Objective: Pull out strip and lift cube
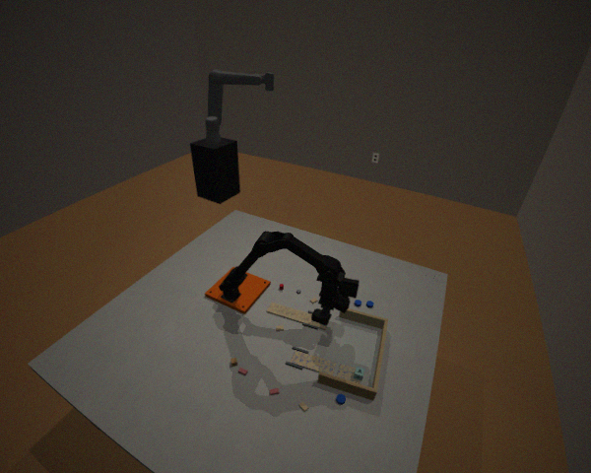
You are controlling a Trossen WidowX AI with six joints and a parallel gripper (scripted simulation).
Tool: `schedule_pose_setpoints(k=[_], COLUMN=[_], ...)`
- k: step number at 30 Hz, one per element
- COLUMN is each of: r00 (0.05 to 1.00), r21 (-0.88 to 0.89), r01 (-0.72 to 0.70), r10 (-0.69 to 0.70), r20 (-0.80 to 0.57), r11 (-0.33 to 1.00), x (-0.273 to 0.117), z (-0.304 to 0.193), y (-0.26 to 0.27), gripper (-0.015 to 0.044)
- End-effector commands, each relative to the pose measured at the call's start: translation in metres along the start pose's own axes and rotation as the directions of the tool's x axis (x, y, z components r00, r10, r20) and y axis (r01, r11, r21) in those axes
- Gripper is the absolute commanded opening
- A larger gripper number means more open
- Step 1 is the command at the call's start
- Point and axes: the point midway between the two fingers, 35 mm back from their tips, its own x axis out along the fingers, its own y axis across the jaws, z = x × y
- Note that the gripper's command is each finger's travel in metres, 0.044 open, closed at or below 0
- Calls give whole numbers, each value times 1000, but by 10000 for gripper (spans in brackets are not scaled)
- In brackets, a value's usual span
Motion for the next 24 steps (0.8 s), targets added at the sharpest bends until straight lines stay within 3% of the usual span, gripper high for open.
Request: schedule_pose_setpoints(k=[1,15,19,24], r00=[1000,1000,1000,1000], r21=[-1,-1,-1,-1], r01=[-3,-3,0,0], r10=[3,3,0,0], r20=[-8,-8,-5,-5], r11=[1000,1000,1000,1000], x=[11,23,20,20], z=[-1,-2,-2,-2], y=[1,1,0,0], gripper=[250,250,145,112])
